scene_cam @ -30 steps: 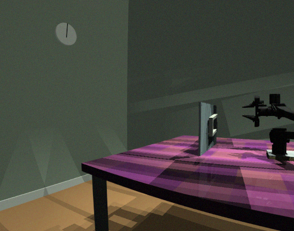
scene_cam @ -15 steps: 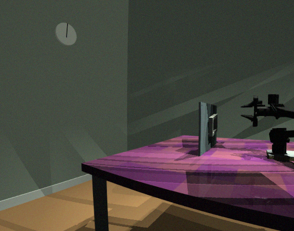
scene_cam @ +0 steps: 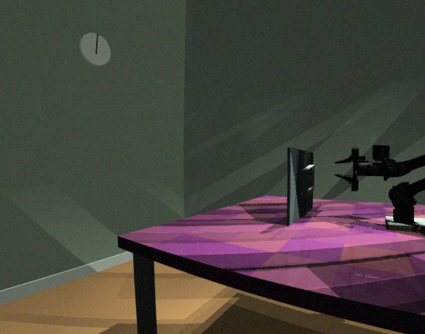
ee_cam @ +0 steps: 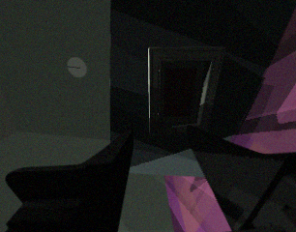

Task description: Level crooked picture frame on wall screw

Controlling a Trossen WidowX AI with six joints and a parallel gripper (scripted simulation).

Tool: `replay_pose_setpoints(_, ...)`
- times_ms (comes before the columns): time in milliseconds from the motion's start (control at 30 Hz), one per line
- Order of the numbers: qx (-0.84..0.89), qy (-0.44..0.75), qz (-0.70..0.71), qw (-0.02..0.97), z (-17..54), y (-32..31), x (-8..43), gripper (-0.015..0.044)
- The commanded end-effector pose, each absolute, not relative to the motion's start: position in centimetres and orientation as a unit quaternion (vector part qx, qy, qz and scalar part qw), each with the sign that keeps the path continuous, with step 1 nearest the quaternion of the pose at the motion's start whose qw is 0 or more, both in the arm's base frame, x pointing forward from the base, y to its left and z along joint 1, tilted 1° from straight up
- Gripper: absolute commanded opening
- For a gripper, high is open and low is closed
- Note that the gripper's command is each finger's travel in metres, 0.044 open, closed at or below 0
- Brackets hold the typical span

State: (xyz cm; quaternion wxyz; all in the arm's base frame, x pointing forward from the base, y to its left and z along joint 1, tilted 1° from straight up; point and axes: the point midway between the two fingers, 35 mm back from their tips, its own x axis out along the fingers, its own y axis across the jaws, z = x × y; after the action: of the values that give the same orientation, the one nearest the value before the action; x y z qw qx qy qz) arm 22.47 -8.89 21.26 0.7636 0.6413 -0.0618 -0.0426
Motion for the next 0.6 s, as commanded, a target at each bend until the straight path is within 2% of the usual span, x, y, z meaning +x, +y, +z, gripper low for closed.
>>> replay_pose_setpoints(0, 0.647, -0.062, -0.047, 0.759, 20.9, -9.2, 22.9, 0.0260)
replay_pose_setpoints(333, 0.647, -0.062, -0.047, 0.759, 21.0, -9.3, 23.2, 0.0260)
replay_pose_setpoints(567, 0.647, -0.063, -0.046, 0.759, 21.7, -10.1, 26.5, 0.0260)
